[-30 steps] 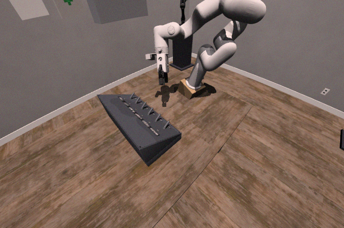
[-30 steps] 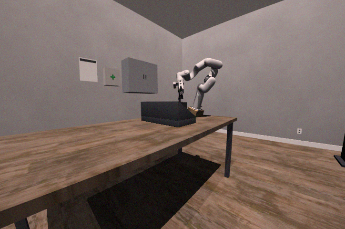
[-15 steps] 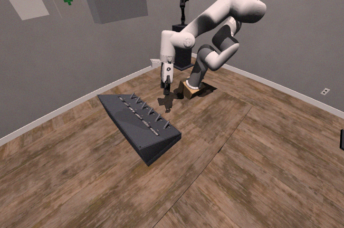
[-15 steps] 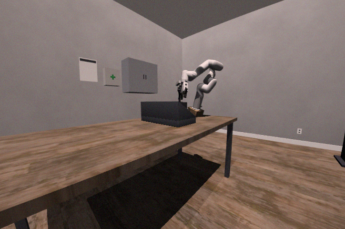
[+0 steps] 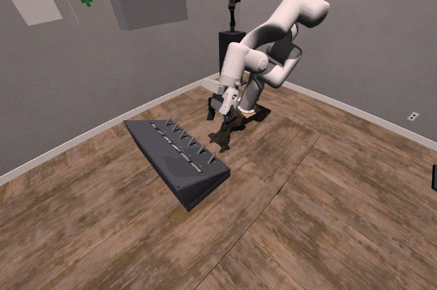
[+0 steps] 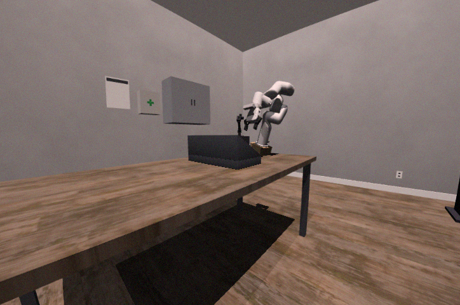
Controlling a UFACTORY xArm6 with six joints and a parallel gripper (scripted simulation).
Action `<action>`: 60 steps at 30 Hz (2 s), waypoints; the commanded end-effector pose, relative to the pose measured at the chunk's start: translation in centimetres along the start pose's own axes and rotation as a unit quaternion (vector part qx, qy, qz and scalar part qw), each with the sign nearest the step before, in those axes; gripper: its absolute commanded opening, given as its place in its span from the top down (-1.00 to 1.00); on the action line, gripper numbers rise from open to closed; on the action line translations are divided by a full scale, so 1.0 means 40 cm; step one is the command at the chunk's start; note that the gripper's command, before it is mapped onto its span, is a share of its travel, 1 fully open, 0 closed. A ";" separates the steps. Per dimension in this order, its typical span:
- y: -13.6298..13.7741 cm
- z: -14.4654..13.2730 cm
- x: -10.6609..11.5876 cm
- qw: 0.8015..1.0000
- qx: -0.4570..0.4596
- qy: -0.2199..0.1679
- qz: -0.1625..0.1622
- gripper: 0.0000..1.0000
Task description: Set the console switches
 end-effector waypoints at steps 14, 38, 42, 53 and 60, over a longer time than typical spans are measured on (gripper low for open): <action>-0.098 -0.008 0.003 0.996 0.069 0.047 0.011 -0.53; -0.098 -0.008 0.003 0.996 0.069 0.047 0.011 -0.53; -0.098 -0.008 0.003 0.996 0.069 0.047 0.011 -0.53; -0.056 0.012 0.005 0.996 0.069 0.047 0.011 -0.53; -0.029 0.023 0.006 0.996 0.069 0.047 0.011 -1.00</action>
Point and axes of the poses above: the point where the finger pads meet when closed, its own x axis back along the fingers, its own y axis across the jaws, z = x × y, the point moved 5 cm from there along x, back along the fingers, and after that the axes turned 6 degrees about -x, right-handed, at the moved point
